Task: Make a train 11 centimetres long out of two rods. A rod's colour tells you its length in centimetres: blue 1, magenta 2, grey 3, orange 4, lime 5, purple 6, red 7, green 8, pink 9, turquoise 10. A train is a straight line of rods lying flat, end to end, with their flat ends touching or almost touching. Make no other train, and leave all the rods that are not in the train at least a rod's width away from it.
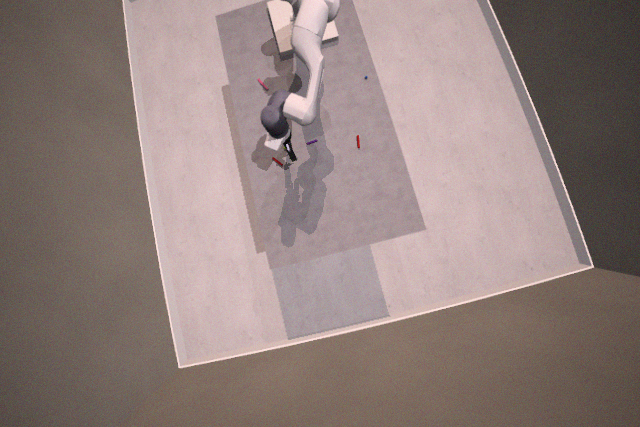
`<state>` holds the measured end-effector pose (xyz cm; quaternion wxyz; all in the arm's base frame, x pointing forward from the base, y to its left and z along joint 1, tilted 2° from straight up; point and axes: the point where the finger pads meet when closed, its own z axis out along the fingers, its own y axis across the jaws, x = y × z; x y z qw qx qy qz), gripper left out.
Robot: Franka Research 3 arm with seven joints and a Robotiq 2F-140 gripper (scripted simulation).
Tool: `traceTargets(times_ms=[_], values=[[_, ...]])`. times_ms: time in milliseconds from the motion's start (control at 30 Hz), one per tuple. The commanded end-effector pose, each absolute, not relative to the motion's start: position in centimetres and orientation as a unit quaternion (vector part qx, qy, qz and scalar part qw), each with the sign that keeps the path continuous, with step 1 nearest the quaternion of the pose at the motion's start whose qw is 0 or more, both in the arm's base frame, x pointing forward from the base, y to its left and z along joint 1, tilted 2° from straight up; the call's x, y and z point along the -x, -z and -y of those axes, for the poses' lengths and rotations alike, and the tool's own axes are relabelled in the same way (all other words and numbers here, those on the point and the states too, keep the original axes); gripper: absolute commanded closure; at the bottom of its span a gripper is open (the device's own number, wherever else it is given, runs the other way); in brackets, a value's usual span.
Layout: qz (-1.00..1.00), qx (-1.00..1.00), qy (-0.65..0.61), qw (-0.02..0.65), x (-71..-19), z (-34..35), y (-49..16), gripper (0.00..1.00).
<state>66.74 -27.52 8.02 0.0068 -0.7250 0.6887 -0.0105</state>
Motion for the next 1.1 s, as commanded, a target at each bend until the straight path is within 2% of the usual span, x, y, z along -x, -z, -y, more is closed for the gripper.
traceTargets(times_ms=[0,1067], values=[[-0.747,0.665,0.006,0.006,-66.6,27.2,-7.8,0.00],[-0.893,0.451,0.005,0.008,-66.1,25.9,-7.4,0.00]])
